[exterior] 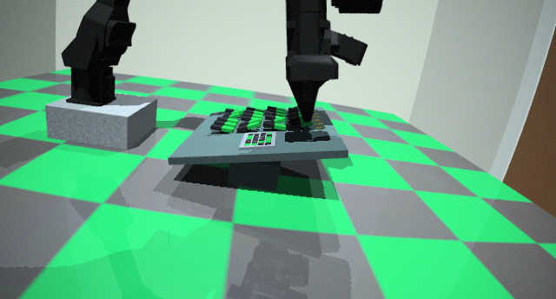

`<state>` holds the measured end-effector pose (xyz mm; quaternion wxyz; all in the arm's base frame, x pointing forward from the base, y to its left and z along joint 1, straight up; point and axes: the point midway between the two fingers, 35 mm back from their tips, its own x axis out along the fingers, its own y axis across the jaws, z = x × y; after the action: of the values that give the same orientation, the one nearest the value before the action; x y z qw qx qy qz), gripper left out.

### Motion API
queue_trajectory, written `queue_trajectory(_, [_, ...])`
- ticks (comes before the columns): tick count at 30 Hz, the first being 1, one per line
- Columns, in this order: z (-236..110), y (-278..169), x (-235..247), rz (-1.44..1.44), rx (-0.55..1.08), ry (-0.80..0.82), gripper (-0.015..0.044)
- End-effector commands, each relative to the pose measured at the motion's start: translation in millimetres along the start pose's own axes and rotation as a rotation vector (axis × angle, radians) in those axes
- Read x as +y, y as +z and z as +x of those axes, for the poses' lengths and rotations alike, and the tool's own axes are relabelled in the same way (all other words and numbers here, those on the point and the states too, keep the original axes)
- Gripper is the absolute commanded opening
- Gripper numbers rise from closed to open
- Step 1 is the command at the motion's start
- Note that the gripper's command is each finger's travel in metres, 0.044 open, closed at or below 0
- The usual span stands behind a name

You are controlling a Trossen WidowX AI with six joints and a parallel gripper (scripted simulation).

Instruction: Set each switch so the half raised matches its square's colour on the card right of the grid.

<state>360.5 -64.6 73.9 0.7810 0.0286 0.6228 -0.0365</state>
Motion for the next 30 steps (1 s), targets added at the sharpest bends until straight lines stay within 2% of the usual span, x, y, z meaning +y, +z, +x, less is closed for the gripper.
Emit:
queue_trajectory(1, [2, 0, 0, -0.003, 0.002, -0.003, 0.0])
queue_trajectory(14, [4, 0, -1, -0.003, 0.002, -0.003, 0.0])
queue_trajectory(16, [-12, 1, 0, 0.0, -0.005, -0.001, 0.0])
queue_trajectory(19, [-58, -2, 0, -0.003, -0.021, -0.003, 0.0])
queue_trajectory(26, [-62, -4, 0, -0.003, -0.022, -0.003, 0.0])
queue_trajectory(30, [-63, -37, 11, -0.003, -0.02, -0.002, 0.0])
